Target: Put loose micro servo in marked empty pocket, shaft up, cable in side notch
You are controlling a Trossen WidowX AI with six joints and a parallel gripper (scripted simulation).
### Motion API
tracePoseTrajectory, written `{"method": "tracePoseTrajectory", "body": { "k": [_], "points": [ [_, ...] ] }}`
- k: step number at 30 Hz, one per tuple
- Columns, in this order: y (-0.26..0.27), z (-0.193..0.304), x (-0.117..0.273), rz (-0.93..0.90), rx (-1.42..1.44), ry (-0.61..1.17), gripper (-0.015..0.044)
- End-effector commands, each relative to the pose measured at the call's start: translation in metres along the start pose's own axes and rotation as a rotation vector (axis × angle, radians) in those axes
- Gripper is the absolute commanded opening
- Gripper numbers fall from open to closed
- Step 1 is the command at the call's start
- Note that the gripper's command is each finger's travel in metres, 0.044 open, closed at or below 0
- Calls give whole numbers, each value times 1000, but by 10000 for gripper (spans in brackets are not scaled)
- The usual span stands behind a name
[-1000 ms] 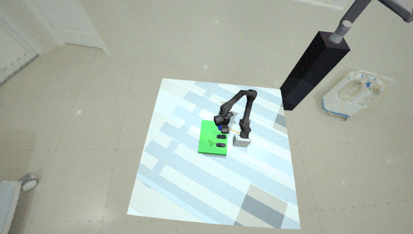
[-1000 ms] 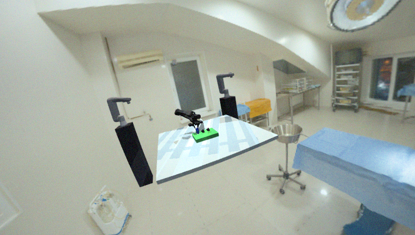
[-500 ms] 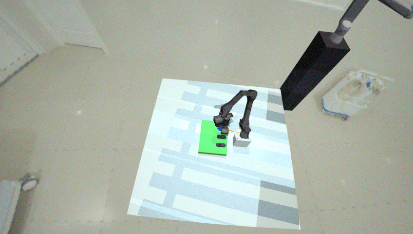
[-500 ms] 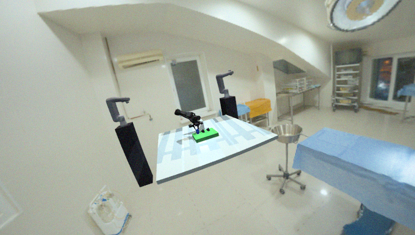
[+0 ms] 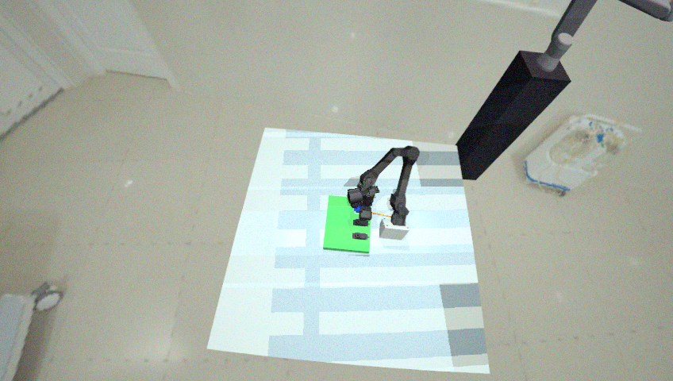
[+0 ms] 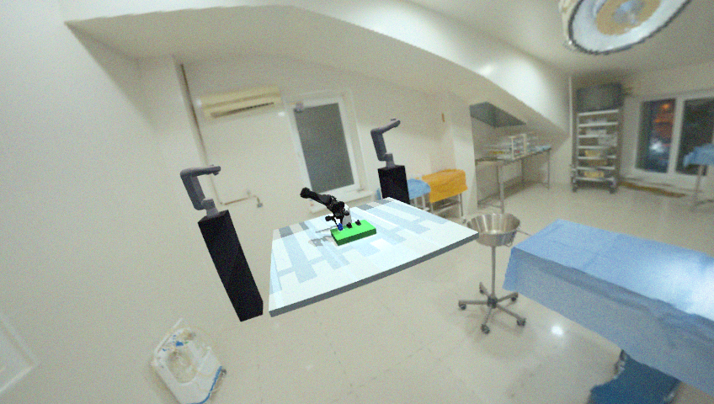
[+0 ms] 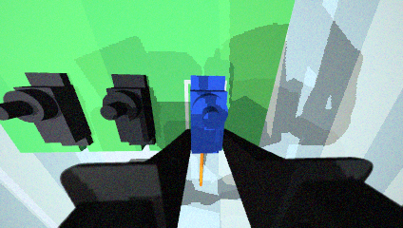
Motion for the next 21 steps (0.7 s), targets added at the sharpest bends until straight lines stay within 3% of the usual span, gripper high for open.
{"method": "tracePoseTrajectory", "body": {
  "k": [1, 16, 21],
  "points": [
    [-1, -1, -3, 6, 2, -6, 0],
    [-1, -1, -19, 7, 2, -6, 0],
    [0, 1, -17, 7, 2, -6, 131]
  ]
}}
Point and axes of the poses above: the point midway between the two fingers, 35 mm back from their tips, its own x axis back along the fingers, its own y axis across the jaws, z = x × y, the point moved 4 cm from there along x, back along the fingers, and after that the axes turned 5 degrees about x, right-handed, at the moved point
